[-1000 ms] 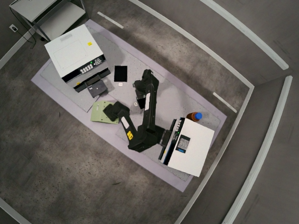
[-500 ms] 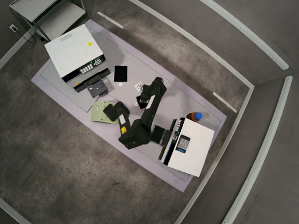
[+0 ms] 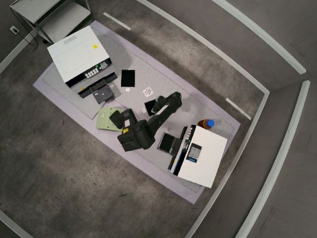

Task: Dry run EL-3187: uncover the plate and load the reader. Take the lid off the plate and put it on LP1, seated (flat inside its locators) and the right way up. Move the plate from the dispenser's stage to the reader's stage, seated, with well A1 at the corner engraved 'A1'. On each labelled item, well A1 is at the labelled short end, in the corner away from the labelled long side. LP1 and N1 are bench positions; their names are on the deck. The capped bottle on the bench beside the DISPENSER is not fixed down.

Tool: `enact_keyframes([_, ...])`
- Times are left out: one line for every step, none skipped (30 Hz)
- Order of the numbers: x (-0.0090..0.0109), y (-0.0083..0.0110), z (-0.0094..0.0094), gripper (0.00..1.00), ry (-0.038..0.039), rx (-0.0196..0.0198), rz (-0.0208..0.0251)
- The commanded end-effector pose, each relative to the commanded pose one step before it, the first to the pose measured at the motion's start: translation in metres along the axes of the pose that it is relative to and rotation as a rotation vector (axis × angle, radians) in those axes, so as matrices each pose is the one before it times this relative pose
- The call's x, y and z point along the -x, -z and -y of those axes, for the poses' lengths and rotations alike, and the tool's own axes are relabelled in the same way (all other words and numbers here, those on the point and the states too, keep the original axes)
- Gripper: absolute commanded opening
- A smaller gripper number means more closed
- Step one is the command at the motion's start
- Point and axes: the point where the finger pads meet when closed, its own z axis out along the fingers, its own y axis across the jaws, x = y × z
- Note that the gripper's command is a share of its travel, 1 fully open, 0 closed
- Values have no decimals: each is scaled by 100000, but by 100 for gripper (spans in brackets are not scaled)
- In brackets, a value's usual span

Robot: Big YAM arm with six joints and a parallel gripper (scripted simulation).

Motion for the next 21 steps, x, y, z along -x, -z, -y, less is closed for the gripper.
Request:
enact_keyframes([1773, 1220, -330, 100, -8907, 3819, 1542])
enact_keyframes([0, 0, 0, 100, 0, 0, 0])
enact_keyframes([-135, -149, -23, 100, 374, -35, -309])
enact_keyframes([343, -19, 159, 100, -2709, 662, -546])
enact_keyframes([510, 146, 87, 100, -3082, 919, -128])
enact_keyframes([654, 169, 143, 100, -3642, 768, 91])
enact_keyframes([610, 188, 149, 100, -3452, 832, 148])
enact_keyframes([549, 194, 93, 100, -3184, 902, 57])
enact_keyframes([467, 187, 25, 100, -2839, 986, -114])
enact_keyframes([417, 178, -11, 100, -2598, 957, -127])
enact_keyframes([376, 160, 22, 100, -2457, 920, -44])
enact_keyframes([388, 133, 61, 100, -2517, 686, -43])
enact_keyframes([278, 107, 16, 100, -2123, 665, -190])
enact_keyframes([308, 105, 15, 100, -2236, 637, -197])
enact_keyframes([374, 83, 117, 100, -2335, 430, 279])
enact_keyframes([365, -64, 267, 100, -2880, 191, -262])
enact_keyframes([338, -65, 329, 100, -2899, -189, -422])
enact_keyframes([0, 0, 0, 100, 0, 0, 0])
enact_keyframes([0, 0, 0, 100, 0, 0, 0])
enact_keyframes([-46, -168, 141, 100, -161, -661, -401])
enact_keyframes([386, 168, -10, 100, -2713, 1137, -242])
